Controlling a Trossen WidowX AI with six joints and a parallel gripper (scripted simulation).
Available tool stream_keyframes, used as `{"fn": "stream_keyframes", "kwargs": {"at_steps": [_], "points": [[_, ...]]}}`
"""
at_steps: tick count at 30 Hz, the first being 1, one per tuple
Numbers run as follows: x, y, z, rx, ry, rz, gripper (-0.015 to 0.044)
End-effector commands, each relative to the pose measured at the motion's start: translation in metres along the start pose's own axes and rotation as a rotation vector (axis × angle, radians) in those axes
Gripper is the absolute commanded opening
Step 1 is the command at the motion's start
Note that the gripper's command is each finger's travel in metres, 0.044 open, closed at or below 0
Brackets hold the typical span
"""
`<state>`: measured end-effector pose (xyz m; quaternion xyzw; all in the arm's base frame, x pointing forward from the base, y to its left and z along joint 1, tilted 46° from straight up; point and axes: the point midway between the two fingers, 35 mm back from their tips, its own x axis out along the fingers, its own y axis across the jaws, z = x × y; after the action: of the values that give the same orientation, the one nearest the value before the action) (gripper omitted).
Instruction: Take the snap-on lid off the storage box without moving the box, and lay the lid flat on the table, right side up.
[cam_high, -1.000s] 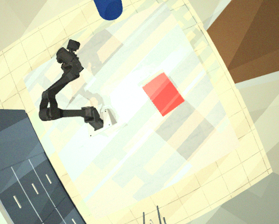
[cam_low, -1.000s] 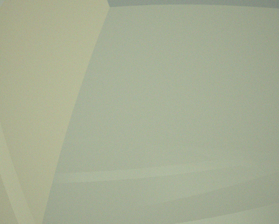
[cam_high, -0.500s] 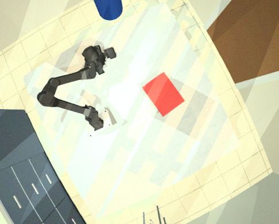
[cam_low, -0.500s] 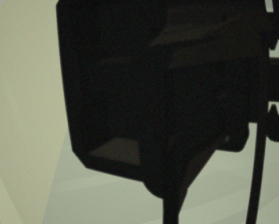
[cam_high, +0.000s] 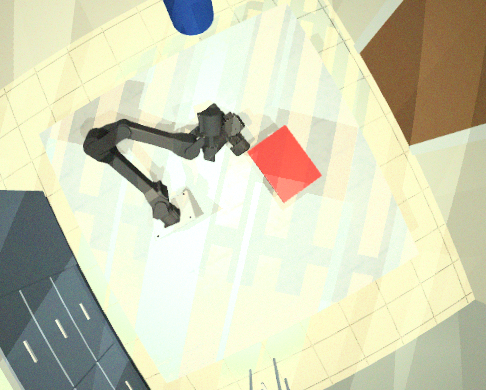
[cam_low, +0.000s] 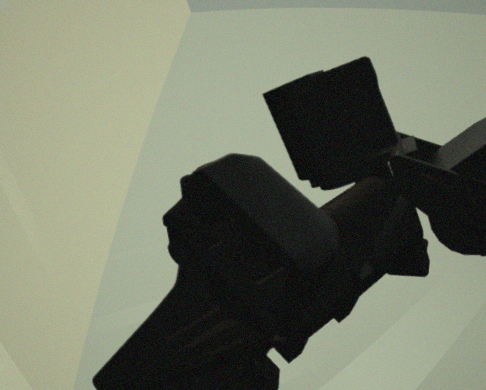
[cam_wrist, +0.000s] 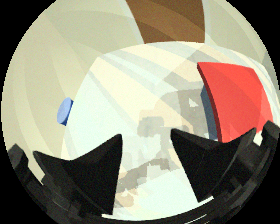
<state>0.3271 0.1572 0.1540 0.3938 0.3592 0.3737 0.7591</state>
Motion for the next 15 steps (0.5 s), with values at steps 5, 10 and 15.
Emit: {"fn": "stream_keyframes", "kwargs": {"at_steps": [5,10,15], "points": [[-0.051,-0.103,0.010,0.650,-0.123,-0.118,0.0235],[-0.092,-0.157,0.002,1.078,-0.241,-0.128,0.0235],[-0.124,-0.191,-0.010,1.405,-0.340,-0.092,0.0235]]}}
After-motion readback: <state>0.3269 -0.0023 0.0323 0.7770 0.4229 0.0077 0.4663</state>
